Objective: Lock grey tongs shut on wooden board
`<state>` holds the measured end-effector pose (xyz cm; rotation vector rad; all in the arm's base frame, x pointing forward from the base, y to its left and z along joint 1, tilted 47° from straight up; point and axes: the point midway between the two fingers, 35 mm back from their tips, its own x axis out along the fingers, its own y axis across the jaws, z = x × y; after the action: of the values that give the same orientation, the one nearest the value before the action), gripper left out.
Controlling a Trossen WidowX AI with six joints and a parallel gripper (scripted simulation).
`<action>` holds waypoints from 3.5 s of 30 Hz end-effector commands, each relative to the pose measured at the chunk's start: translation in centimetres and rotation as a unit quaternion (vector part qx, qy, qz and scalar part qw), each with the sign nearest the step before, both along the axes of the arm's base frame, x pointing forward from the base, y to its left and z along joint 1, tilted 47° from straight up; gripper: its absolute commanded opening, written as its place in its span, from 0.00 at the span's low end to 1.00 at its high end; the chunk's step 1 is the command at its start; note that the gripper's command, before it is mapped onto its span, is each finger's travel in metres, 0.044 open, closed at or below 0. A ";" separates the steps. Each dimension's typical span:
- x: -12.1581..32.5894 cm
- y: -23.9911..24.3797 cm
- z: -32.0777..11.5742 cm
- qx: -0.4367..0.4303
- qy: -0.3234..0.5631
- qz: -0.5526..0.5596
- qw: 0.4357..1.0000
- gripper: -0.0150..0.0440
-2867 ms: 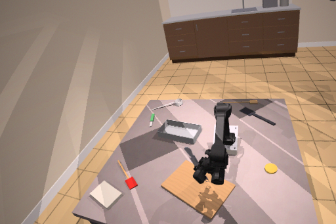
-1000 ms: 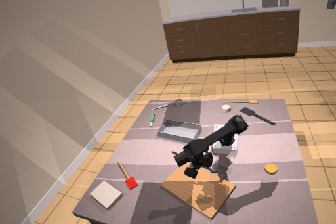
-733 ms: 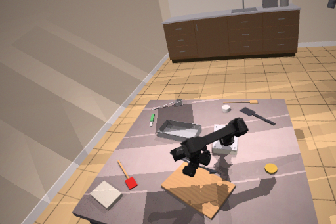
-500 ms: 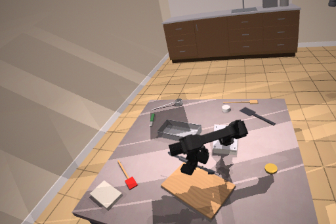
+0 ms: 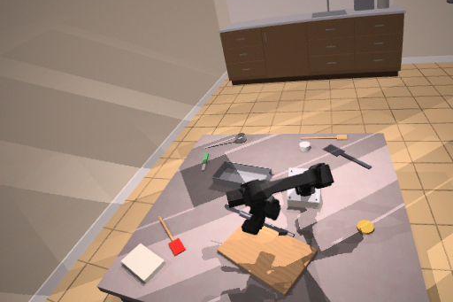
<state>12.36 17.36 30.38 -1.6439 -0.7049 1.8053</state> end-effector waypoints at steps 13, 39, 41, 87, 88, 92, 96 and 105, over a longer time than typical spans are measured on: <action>0.4 1.6 -1.6 -0.003 0.000 0.003 1.000 0.00; 0.4 4.7 -4.3 -0.004 -0.002 0.003 1.000 0.00; 0.3 4.9 -4.5 -0.003 -0.002 0.003 1.000 0.00; -0.8 8.2 -7.3 0.008 0.002 0.004 1.000 0.53; -0.8 8.2 -7.3 0.008 0.002 0.004 1.000 0.58; -0.8 8.2 -7.3 0.008 0.002 0.004 1.000 0.76; -0.8 8.2 -7.3 0.008 0.002 0.004 1.000 0.93; -3.0 8.5 -5.5 0.000 0.004 0.004 1.000 1.00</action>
<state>10.64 25.70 23.33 -1.6301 -0.7003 1.8256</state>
